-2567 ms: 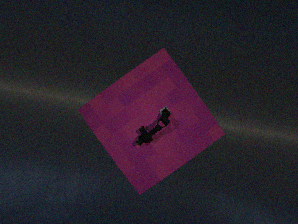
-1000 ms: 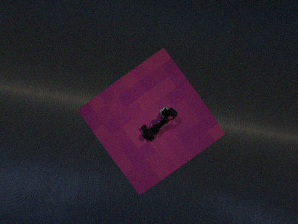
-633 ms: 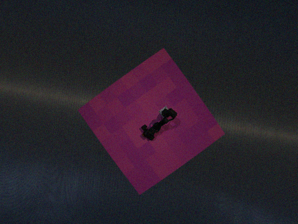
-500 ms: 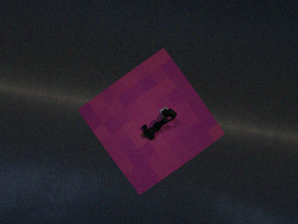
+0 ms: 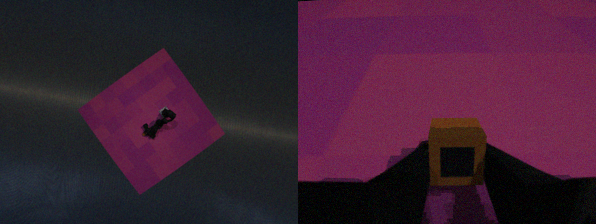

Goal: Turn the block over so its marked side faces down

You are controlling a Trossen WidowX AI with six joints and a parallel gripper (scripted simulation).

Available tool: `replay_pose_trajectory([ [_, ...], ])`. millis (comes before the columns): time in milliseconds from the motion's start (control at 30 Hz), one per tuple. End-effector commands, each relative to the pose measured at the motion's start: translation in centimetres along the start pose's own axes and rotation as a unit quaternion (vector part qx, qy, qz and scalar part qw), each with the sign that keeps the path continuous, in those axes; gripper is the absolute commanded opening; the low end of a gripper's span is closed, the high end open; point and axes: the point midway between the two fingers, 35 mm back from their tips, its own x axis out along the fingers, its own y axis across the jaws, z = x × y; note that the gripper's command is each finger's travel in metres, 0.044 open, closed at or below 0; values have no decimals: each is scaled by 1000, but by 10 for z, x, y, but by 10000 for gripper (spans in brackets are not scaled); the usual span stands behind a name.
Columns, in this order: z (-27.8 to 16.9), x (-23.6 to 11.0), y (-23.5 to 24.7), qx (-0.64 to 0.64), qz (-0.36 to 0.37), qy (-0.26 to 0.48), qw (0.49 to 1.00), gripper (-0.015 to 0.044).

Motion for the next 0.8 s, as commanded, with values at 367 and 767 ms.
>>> replay_pose_trajectory([
  [367,-4,0,-1,-3,-2,1,1000,26],
  [767,-4,0,-1,-3,-2,1,1000,341],
])
